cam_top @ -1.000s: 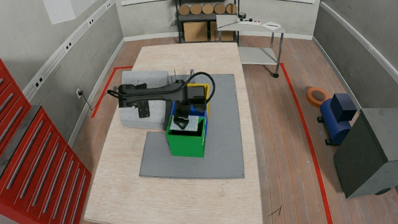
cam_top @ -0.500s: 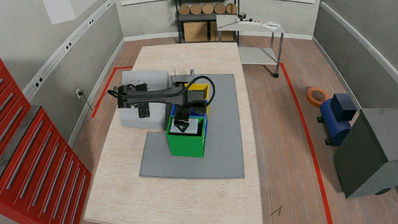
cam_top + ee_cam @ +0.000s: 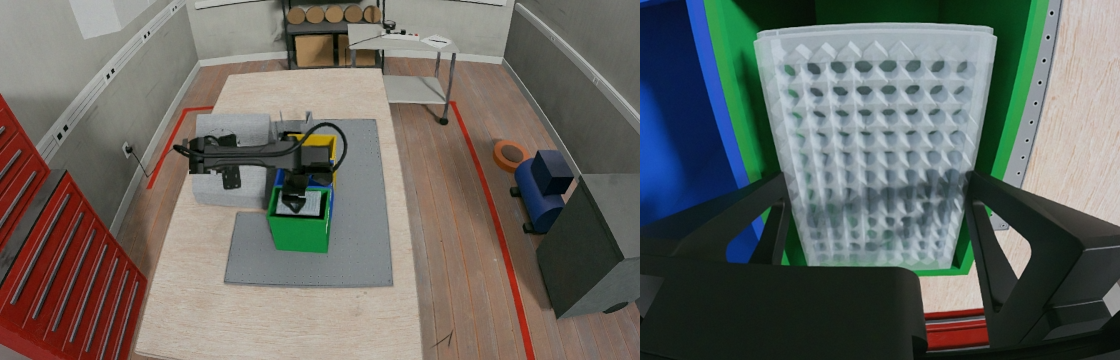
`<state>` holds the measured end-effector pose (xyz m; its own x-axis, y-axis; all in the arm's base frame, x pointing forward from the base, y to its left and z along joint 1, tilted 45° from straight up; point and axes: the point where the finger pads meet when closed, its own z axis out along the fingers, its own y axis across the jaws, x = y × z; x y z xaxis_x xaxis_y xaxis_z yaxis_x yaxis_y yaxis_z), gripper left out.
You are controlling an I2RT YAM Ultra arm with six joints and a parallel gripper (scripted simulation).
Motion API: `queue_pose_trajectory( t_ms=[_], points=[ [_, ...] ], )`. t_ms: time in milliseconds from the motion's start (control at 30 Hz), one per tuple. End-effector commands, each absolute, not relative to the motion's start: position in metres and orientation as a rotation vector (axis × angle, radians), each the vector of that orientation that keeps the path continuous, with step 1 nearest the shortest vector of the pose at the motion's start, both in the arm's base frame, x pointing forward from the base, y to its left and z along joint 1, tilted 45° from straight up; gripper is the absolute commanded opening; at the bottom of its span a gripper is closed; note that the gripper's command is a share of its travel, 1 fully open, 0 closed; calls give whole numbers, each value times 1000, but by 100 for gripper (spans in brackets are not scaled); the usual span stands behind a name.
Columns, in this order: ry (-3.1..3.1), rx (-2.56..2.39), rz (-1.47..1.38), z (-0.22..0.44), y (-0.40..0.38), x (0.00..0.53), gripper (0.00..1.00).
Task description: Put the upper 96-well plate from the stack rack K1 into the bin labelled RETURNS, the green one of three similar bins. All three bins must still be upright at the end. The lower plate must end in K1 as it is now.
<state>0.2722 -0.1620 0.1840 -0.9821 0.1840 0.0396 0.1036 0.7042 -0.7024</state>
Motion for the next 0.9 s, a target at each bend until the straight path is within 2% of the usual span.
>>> queue_pose_trajectory(
  t_ms=[0,867],
  points=[
    [-2873,-244,1193,202,-157,284,0],
    [-2850,-234,1181,193,-156,277,0]
  ],
)
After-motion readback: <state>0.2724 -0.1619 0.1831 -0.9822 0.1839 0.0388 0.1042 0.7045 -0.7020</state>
